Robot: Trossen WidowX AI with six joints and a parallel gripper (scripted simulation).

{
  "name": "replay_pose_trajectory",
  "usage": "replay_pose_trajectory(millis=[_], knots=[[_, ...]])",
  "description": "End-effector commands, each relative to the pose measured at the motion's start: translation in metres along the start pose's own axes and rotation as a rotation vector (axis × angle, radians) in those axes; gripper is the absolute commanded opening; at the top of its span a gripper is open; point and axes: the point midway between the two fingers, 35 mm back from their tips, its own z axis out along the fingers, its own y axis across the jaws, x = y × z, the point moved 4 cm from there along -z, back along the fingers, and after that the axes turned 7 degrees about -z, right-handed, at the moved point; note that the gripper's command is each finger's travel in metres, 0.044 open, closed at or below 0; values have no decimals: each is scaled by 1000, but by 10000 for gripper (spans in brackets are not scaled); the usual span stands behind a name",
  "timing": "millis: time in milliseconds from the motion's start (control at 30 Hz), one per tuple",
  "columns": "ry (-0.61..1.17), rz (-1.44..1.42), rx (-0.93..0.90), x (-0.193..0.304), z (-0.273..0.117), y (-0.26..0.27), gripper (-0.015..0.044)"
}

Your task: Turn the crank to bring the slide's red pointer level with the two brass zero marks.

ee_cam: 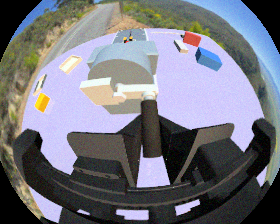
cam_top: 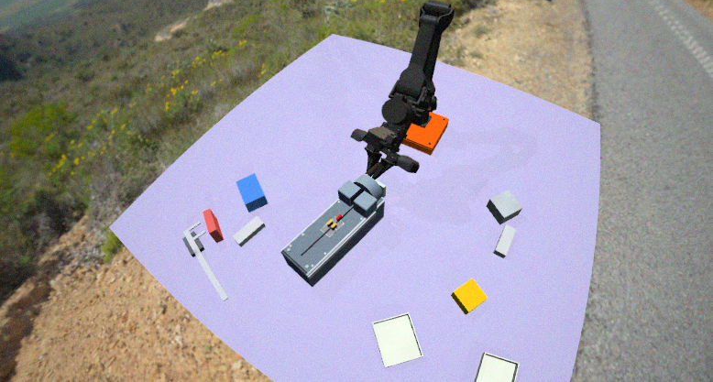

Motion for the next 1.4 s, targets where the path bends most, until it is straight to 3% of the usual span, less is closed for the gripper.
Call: replay_pose_trajectory(millis=[0,1367], knots=[[-4,-1,2,-4,-4,-1,0],[-4,1,0,-27,-24,29,0]])
